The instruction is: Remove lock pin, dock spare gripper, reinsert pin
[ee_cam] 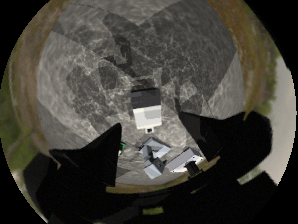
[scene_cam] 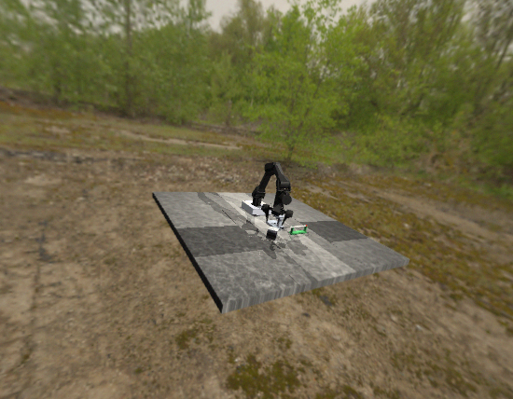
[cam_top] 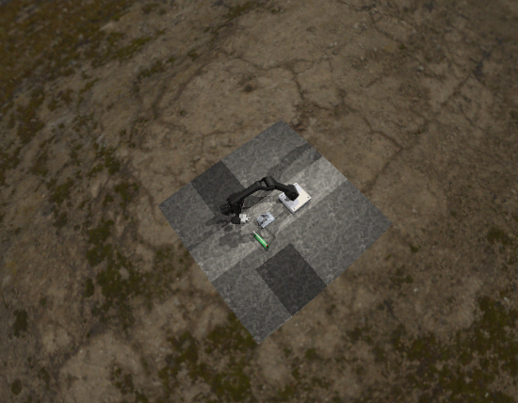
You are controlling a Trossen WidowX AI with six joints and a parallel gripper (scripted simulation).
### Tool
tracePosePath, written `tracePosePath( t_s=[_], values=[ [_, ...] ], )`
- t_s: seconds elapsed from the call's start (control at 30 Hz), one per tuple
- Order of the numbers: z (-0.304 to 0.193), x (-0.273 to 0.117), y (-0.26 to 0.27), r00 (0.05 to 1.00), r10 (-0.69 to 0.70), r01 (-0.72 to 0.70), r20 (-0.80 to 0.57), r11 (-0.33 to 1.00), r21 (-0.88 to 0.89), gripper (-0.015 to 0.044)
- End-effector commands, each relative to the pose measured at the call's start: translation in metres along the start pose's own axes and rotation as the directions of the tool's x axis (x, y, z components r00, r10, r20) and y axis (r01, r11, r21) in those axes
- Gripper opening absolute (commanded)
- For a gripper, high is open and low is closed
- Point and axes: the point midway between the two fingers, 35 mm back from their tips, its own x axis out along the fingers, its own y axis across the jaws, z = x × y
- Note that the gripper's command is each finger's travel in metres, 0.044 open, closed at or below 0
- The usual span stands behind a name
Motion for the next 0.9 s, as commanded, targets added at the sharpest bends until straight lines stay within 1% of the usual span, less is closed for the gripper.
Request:
tracePosePath(
  t_s=[0.0, 0.87],
  values=[
    [-0.003, 0.021, -0.001, 1.0, -0.006, 0.006, -0.002, 1.0, 0.007, 0.044],
    [-0.002, 0.059, 0.0, 1.0, -0.006, 0.006, -0.002, 1.0, 0.007, 0.044]
  ],
)
